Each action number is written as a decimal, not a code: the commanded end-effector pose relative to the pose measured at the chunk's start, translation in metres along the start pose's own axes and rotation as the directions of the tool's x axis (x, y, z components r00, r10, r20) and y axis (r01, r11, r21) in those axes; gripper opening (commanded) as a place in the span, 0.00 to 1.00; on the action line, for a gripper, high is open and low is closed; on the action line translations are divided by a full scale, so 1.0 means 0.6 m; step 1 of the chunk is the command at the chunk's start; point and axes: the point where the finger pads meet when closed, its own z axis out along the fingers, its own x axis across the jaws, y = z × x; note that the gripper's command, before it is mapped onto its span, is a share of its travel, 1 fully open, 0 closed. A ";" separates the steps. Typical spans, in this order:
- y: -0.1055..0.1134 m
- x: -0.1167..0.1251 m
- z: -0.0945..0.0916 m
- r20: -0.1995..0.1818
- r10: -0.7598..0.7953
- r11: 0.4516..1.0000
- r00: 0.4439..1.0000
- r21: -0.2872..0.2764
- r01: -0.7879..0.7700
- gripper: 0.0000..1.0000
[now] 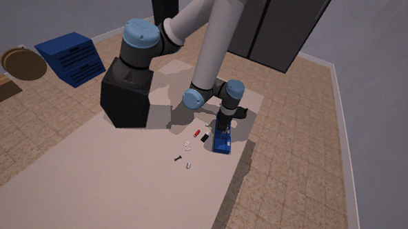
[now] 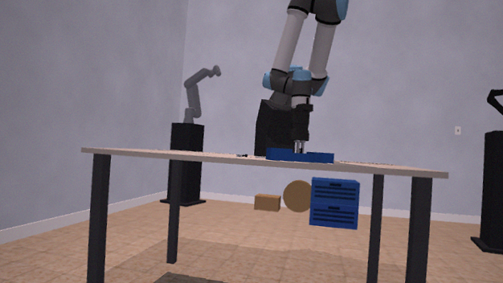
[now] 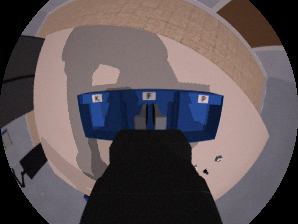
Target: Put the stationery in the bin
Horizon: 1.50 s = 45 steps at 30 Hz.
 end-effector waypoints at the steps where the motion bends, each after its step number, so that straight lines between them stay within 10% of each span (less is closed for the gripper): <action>1: -0.001 0.000 0.000 -0.001 0.000 1.000 1.000 0.002 0.000 0.31; 45: 0.001 0.001 -0.018 -0.001 0.001 1.000 1.000 0.000 -0.001 0.31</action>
